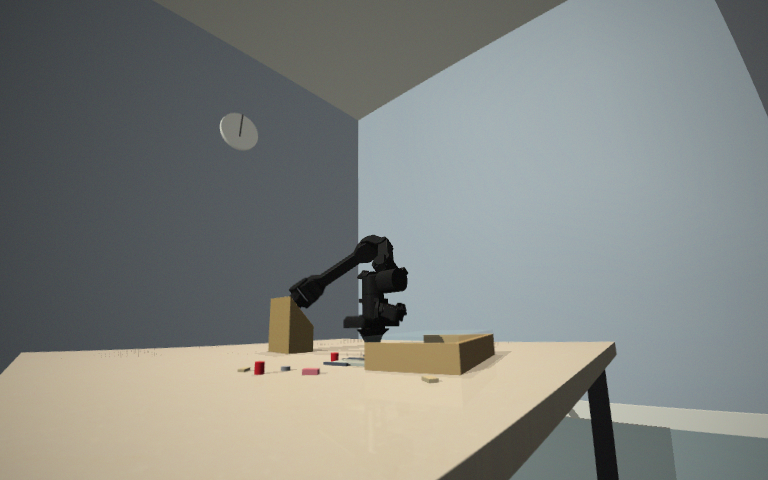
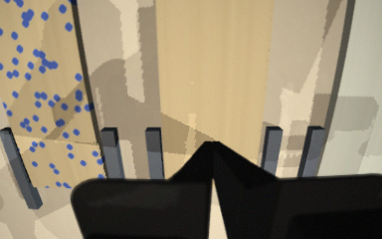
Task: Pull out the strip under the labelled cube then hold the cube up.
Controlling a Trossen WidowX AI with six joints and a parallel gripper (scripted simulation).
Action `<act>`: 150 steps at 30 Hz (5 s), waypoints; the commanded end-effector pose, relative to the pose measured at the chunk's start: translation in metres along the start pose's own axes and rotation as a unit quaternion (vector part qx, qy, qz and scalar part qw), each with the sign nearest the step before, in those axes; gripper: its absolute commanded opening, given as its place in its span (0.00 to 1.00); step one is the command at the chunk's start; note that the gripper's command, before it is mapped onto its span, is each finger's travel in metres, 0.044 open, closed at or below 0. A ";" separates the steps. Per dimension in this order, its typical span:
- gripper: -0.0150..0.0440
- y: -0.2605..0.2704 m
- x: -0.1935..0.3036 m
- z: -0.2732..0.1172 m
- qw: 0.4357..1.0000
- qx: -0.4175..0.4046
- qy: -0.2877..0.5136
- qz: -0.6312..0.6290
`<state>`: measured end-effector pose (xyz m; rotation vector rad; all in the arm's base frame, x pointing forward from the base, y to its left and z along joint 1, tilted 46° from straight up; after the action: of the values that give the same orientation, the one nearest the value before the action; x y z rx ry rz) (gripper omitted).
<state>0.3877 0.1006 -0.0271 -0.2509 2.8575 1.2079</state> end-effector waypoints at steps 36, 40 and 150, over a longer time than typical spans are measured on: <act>0.25 -0.008 0.041 0.004 1.000 -0.001 0.001 0.002; 0.25 -0.009 0.047 0.004 1.000 -0.001 0.001 0.002; 0.25 -0.030 0.180 0.005 1.000 0.000 0.004 0.004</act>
<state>0.2222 0.0567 -0.0663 -0.2363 2.8441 1.2076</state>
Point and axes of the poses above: the point midway between the two fingers, 35 mm back from their tips, its own z axis out along the fingers, its own y axis across the jaws, x = y × z, the point moved 2 cm from there along -z, back along the fingers, and after that the axes turned 9 degrees about z, right-handed, at the moved point
